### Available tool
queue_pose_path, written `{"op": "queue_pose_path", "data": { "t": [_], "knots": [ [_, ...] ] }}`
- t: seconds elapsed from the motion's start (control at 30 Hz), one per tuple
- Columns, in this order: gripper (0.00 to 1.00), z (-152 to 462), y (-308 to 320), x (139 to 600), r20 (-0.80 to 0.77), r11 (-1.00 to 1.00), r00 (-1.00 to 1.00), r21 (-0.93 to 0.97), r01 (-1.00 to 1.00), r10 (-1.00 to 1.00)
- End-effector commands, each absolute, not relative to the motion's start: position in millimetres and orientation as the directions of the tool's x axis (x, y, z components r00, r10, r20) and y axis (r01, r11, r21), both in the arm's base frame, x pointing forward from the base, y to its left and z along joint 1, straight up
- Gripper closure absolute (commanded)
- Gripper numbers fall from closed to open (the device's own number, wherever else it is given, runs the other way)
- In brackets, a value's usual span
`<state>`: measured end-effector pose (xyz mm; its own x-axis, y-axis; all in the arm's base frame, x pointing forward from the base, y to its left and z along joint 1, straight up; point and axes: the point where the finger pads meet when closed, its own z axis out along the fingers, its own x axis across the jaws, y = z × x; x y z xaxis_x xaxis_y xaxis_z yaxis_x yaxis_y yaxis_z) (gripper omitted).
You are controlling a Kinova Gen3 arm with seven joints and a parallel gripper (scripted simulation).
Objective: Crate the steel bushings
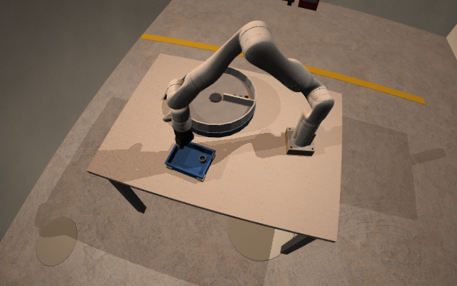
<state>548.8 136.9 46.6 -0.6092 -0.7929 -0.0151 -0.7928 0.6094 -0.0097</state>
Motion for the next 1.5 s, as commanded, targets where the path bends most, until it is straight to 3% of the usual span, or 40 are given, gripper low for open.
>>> {"op": "queue_pose_path", "data": {
  "t": [0.0, 1.47],
  "knots": [
    [1.0, 35, 135, 545, -0.004, 0.61, -0.61, -0.003, -0.792, -0.792],
    [1.0, 18, 135, 546, -0.004, 0.61, -0.61, -0.003, -0.792, -0.792]
  ]
}}
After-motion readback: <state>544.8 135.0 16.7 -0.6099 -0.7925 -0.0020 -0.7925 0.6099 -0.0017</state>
